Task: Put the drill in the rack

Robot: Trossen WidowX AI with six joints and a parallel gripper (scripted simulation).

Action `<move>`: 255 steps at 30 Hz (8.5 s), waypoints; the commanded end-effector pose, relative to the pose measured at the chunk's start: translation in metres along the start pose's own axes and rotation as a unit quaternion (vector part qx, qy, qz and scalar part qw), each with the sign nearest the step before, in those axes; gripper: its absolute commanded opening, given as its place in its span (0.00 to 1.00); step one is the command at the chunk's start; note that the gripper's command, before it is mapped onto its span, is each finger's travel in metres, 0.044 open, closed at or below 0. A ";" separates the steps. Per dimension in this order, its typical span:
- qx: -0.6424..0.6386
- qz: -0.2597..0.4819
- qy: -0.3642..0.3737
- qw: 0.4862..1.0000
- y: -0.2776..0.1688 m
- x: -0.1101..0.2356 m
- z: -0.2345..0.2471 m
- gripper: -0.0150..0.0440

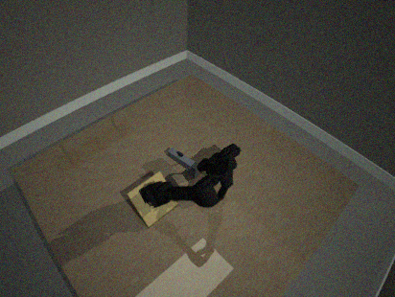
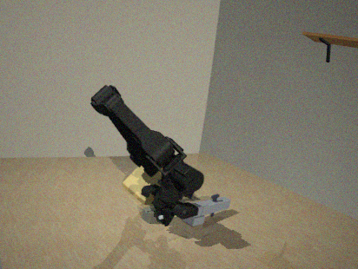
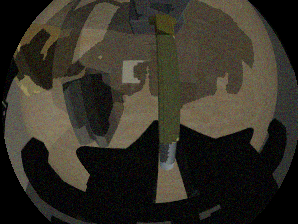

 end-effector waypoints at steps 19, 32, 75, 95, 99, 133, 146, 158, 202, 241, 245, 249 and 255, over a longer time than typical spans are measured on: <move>0.001 0.001 -0.001 1.000 -0.018 0.008 0.002 0.25; 0.001 0.001 -0.001 1.000 -0.016 0.015 0.003 0.25; 0.001 0.000 -0.001 1.000 -0.012 0.040 0.004 0.25; 0.001 0.000 -0.001 1.000 -0.014 0.043 0.017 0.25; 0.001 0.000 -0.001 1.000 -0.015 0.043 0.023 0.25; 0.002 0.001 0.000 1.000 -0.021 0.037 0.075 0.25; 0.002 0.001 0.000 1.000 -0.022 0.020 0.076 0.25; 0.002 0.001 0.000 1.000 -0.022 0.009 0.077 0.25; 0.002 0.002 0.001 1.000 -0.018 -0.021 0.079 0.25; -0.001 0.012 -0.001 1.000 -0.023 -0.017 0.078 0.83; -0.001 0.012 -0.001 1.000 -0.023 -0.017 0.078 1.00; 0.001 0.005 0.000 1.000 -0.023 -0.002 0.078 1.00; 0.002 0.001 0.000 1.000 -0.022 0.024 0.078 1.00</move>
Point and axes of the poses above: the point midway between the two fingers, 35 mm back from their tips, its own x axis back along the fingers, its own z axis across the jaws, y = z × x, the point moved 1 cm from there along x, back along the fingers, and after that the axes turned 5 degrees about x, right-handed, at the moved point
